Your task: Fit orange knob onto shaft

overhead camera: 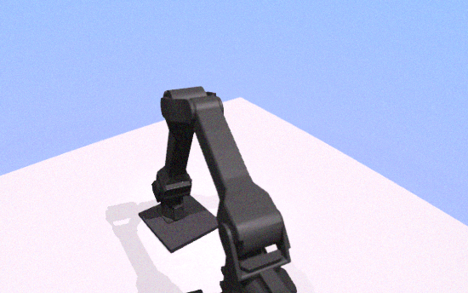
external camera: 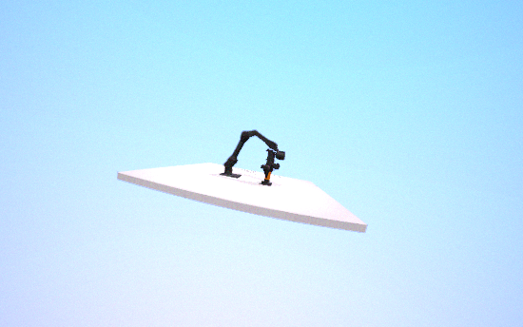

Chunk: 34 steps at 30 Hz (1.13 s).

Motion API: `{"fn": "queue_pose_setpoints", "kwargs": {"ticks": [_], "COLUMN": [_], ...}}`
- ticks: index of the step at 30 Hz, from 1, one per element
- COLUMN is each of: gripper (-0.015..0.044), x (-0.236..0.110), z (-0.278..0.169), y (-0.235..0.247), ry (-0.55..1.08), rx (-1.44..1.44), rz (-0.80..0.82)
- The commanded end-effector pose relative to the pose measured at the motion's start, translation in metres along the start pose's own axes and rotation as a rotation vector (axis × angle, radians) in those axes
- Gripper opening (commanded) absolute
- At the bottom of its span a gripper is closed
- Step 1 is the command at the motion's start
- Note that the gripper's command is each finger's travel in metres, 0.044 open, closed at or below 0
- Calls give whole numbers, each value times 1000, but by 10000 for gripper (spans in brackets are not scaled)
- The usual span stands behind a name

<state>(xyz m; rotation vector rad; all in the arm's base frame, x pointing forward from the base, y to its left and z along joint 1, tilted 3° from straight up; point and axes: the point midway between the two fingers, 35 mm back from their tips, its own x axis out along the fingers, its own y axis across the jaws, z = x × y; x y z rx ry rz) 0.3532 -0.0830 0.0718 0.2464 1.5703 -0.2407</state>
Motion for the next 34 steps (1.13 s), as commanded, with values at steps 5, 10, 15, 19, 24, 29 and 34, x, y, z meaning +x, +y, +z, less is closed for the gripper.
{"fn": "queue_pose_setpoints", "kwargs": {"ticks": [5, 10, 15, 19, 24, 29, 34], "gripper": [289, 420, 440, 440, 440, 440, 440], "x": [0, 0, 0, -18, -79, -96, -96], "z": [0, 0, 0, 3, 3, 4, 4], "y": [0, 0, 0, 0, 0, 1, 1], "ry": [0, 0, 0, 0, -1, -1, -1], "rx": [0, 0, 0, 0, 0, 0, 0], "rz": [0, 0, 0, 0, 0, 0, 0]}}
